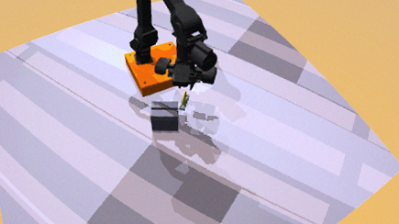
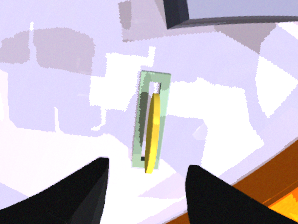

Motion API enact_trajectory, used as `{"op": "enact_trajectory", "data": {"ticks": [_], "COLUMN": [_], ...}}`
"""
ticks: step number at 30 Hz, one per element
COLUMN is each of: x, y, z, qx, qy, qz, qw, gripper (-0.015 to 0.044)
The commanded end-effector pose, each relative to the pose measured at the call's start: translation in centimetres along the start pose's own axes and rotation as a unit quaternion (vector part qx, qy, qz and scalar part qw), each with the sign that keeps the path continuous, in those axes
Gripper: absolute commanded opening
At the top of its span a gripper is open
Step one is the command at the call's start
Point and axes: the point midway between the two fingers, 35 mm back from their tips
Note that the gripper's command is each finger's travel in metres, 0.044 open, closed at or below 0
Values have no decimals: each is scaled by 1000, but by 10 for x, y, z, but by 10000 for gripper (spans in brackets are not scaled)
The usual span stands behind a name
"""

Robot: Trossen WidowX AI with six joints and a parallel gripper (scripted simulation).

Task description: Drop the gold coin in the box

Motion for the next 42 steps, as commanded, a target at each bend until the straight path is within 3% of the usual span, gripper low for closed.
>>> {"op": "enact_trajectory", "data": {"ticks": [1,38,42], "x": [-1,-2,-2], "y": [-2,-4,-4], "z": [-8,-62,-62], "qx": [-4,-4,-4], "qy": [5,5,5], "qz": [3,3,3], "qw": [1000,1000,1000], "gripper": [161,161,56]}}
Point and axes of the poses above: the point midway between the two fingers, 35 mm back from their tips, its own z axis back along the fingers, its own y axis across the jaws, x = y × z, and after that the axes turned 3 degrees about -z, right-handed
